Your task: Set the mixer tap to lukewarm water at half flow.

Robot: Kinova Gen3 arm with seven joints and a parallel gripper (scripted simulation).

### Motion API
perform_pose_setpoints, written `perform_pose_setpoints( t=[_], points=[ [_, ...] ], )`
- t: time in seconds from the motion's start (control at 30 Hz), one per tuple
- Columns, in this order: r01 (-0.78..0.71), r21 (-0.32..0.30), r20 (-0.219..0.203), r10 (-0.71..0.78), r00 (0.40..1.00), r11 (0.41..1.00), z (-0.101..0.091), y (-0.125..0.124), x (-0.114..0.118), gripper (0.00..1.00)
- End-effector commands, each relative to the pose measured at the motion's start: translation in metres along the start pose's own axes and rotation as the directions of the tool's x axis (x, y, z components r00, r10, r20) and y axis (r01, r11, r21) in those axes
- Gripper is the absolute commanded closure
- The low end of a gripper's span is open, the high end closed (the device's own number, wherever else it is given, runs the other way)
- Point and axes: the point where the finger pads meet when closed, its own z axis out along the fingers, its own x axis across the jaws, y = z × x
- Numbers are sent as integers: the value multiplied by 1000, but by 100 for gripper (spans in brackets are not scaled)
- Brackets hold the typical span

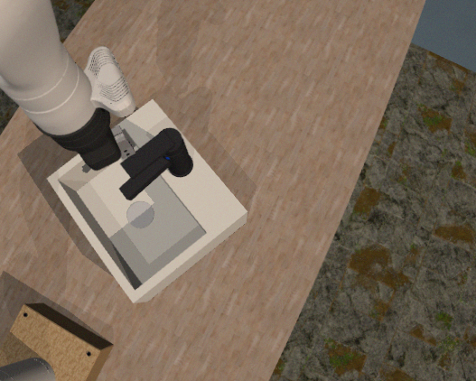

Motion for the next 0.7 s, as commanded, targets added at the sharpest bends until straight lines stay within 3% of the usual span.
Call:
perform_pose_setpoints(
  t=[0.0, 0.67],
  points=[
    [53, 13, 4, -53, 999, 999, -2, -2, 0, 100],
    [206, 17, 0, -206, 979, 978, -4, 0, -4, 100]
  ],
)
